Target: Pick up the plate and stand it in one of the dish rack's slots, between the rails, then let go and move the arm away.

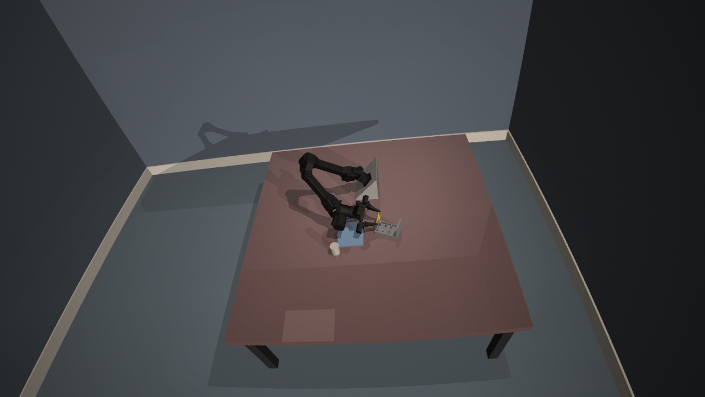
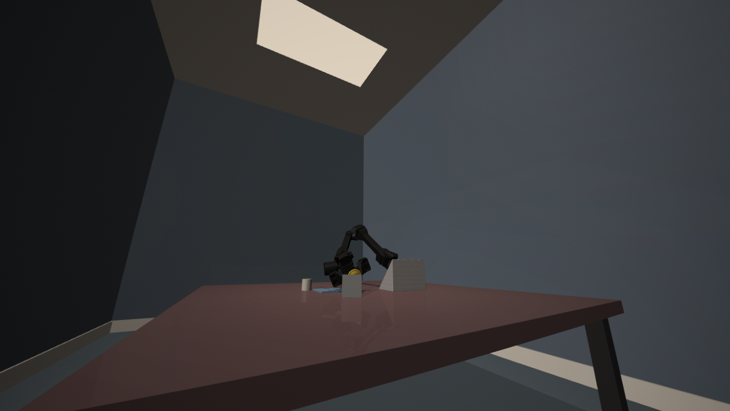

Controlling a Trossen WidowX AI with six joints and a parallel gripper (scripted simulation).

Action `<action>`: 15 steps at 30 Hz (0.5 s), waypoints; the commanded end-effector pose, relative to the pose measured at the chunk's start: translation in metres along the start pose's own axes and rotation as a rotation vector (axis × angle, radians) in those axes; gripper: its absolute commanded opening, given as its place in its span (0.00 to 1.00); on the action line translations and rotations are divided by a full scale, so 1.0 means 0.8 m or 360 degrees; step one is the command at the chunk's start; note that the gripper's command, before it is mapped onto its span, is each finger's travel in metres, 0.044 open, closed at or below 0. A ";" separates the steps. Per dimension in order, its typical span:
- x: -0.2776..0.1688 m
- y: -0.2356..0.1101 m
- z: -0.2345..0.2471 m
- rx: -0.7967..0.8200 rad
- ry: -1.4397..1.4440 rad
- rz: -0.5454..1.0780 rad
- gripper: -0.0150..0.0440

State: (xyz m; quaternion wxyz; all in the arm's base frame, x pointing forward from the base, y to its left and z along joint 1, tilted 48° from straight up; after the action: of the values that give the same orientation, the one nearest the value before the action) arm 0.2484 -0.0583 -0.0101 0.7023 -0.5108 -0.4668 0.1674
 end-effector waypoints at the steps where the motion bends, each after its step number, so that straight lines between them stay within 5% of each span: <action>1: -0.003 -0.006 0.000 -0.0081 -0.0176 -0.0102 0.25; 15: -0.016 -0.021 -0.002 -0.0348 -0.0637 -0.0279 0.25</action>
State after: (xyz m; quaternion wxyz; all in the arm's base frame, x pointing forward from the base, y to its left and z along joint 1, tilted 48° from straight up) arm 0.2402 -0.0750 -0.0047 0.5713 -0.4992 -0.6330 0.1541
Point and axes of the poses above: the point midway between the two fingers, 35 mm back from their tips, its own y axis out along the fingers, its own z axis across the jaws, x = y × z, the point moved 2 cm from there along -y, back along the fingers, and after that the axes turned 8 degrees about -y, right-handed, at the moved point
